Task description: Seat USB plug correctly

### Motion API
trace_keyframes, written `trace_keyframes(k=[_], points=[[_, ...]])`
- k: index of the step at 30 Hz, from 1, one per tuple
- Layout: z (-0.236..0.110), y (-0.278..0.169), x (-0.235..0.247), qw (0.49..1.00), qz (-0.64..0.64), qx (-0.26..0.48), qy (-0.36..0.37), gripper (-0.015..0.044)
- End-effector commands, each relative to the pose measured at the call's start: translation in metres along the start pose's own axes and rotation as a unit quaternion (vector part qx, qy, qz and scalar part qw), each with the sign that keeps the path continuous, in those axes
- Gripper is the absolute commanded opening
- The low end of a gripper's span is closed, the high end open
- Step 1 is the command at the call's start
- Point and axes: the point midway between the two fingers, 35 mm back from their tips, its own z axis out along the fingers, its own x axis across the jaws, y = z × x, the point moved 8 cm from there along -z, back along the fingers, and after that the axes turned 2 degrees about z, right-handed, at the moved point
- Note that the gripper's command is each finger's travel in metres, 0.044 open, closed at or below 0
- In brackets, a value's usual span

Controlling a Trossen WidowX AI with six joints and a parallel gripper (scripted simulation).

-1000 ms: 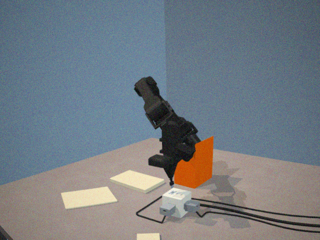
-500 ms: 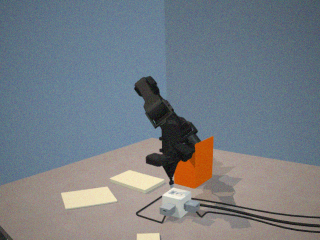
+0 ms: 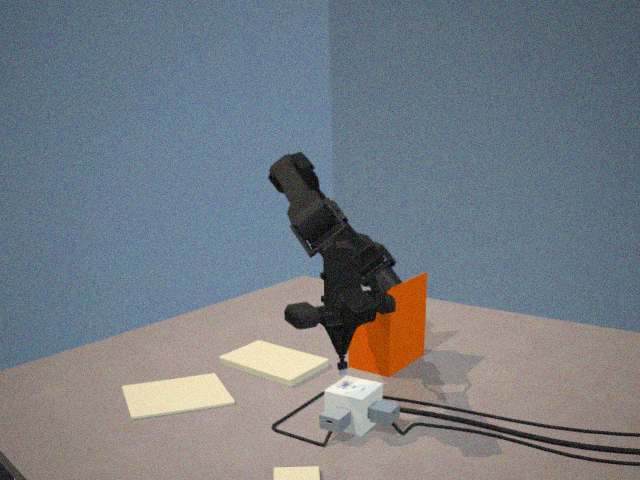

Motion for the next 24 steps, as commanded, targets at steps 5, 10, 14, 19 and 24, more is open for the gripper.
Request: trace_keyframes(k=[5, 10, 14, 19, 24], points=[[0.0004, -0.0001, 0.0002, 0.995, 0.098, 0.000, 0.000, 0.0000], [0.0004, -0.0001, 0.0002, 0.987, 0.163, 0.000, 0.000, 0.0000], [0.0004, -0.0001, 0.0002, 0.977, 0.214, 0.000, 0.000, 0.0000], [0.0004, -0.0001, 0.0002, 0.961, 0.278, 0.000, 0.000, 0.0000], [0.0004, -0.0001, 0.0002, 0.940, 0.340, 0.000, 0.000, 0.0000]])
